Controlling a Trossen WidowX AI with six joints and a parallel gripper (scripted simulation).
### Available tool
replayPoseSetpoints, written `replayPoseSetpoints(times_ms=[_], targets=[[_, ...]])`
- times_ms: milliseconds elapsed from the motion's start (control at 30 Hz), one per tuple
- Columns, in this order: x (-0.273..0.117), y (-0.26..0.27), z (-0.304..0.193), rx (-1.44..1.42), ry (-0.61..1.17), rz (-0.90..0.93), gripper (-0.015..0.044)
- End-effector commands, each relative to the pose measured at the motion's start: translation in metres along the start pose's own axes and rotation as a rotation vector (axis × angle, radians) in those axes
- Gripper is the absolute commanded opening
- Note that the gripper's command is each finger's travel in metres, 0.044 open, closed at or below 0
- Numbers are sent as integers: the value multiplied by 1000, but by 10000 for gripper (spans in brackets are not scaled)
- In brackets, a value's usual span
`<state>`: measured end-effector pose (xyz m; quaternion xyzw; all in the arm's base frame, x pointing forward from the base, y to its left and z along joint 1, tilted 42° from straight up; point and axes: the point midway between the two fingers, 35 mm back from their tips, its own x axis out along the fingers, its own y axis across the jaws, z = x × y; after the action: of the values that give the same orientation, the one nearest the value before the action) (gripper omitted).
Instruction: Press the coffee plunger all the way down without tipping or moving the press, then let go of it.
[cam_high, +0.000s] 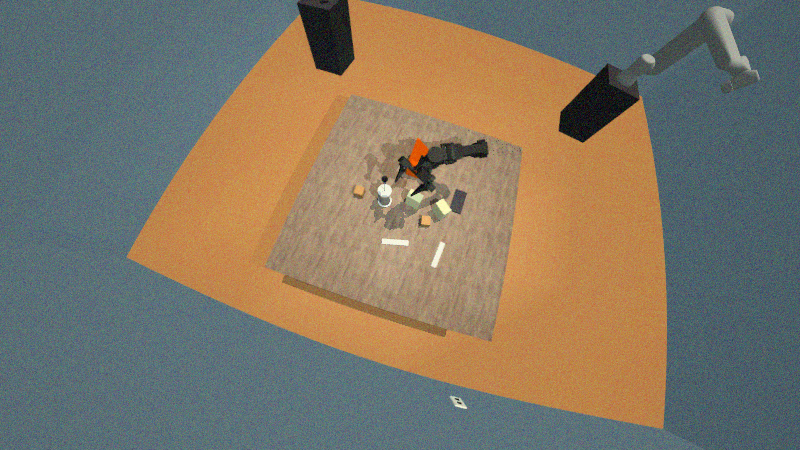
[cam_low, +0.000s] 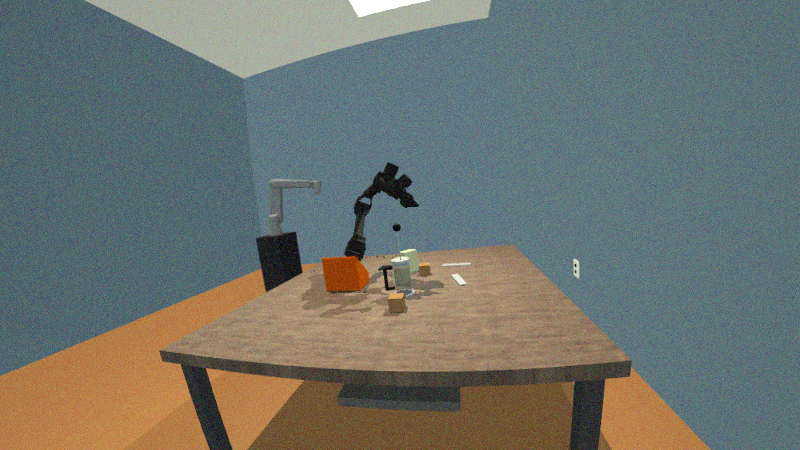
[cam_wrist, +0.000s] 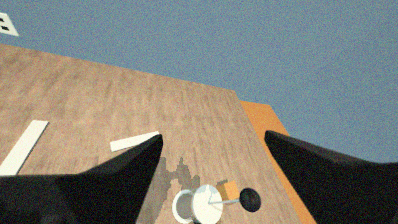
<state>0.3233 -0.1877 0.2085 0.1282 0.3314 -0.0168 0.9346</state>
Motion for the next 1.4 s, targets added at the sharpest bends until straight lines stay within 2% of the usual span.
replayPoseSetpoints(times_ms=[0, 200, 533, 1367], targets=[[-9, -53, -45, 273, 33, 15, 440], [-28, -93, -86, 532, 13, 44, 440], [4, -67, -129, 541, 16, 29, 440], [35, -65, -129, 538, 14, 33, 440]])
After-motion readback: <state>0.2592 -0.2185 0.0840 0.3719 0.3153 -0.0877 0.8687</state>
